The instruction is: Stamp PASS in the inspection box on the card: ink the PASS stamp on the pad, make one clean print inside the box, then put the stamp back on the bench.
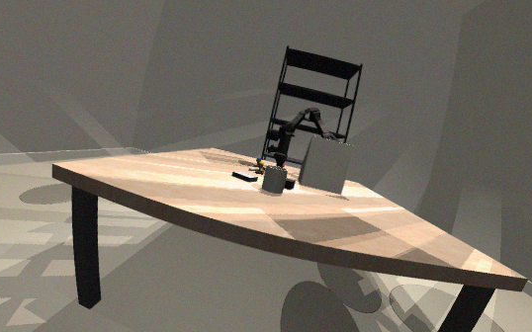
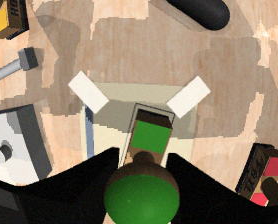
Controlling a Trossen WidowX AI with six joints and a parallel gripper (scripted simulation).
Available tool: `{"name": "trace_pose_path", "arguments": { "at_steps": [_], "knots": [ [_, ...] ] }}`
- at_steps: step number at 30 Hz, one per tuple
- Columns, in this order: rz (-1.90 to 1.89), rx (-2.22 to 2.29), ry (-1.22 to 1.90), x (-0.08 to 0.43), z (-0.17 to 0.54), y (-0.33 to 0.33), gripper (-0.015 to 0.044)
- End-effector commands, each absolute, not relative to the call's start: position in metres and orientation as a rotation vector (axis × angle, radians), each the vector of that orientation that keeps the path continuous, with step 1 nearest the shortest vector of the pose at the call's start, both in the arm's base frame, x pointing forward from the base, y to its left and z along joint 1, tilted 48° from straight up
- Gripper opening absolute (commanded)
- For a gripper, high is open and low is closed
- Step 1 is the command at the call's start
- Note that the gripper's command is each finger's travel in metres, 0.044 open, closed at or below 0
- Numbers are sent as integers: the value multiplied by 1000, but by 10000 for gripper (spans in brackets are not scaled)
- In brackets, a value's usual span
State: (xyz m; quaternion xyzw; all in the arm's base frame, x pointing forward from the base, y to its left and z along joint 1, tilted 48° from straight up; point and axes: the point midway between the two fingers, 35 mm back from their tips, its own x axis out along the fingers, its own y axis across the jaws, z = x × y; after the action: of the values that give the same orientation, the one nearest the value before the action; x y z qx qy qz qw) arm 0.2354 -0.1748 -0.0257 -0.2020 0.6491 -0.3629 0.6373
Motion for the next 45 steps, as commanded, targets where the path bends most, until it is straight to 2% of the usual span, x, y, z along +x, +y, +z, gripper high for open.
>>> {"name": "trace_pose_path", "arguments": {
  "at_steps": [1, 45],
  "knots": [
    [-834, -459, 1485, 234, -27, -177, 0],
    [-834, -458, 1485, 236, -20, -169, 0]
  ]
}}
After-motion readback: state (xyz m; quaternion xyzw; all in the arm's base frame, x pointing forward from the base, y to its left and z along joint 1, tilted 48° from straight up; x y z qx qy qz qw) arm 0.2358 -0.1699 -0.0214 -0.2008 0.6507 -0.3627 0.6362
